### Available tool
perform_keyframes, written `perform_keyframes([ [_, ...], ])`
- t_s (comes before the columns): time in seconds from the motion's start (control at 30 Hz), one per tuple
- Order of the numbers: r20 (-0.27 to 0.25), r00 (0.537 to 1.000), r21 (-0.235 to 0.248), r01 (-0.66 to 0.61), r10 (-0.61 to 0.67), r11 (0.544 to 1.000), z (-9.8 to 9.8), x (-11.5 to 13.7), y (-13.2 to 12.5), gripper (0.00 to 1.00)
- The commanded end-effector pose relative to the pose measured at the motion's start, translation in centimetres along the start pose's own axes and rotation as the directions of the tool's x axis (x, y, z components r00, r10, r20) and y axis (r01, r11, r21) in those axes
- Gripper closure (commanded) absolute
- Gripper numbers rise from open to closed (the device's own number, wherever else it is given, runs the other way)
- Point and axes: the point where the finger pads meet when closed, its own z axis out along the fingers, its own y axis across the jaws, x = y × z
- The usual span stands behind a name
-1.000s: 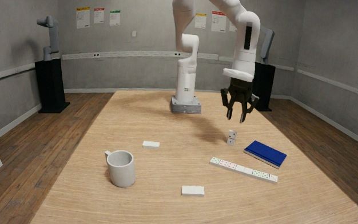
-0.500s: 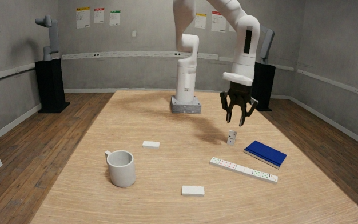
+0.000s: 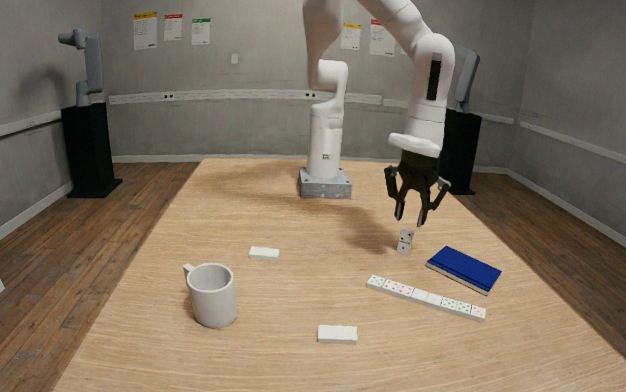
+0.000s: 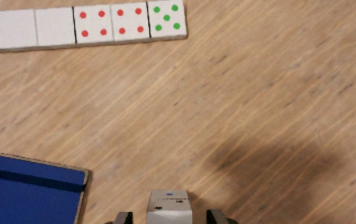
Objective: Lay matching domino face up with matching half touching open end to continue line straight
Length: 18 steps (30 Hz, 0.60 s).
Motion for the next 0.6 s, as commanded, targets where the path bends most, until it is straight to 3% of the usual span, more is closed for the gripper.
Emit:
perform_keyframes([
  [0.0,0.004,1.000,0.002,0.000,0.000,1.000,0.43,-0.19,-0.05,0.51],
  [0.57,0.004,1.000,0.002,0.000,0.000,1.000,0.67,-0.20,-0.05,0.51],
])
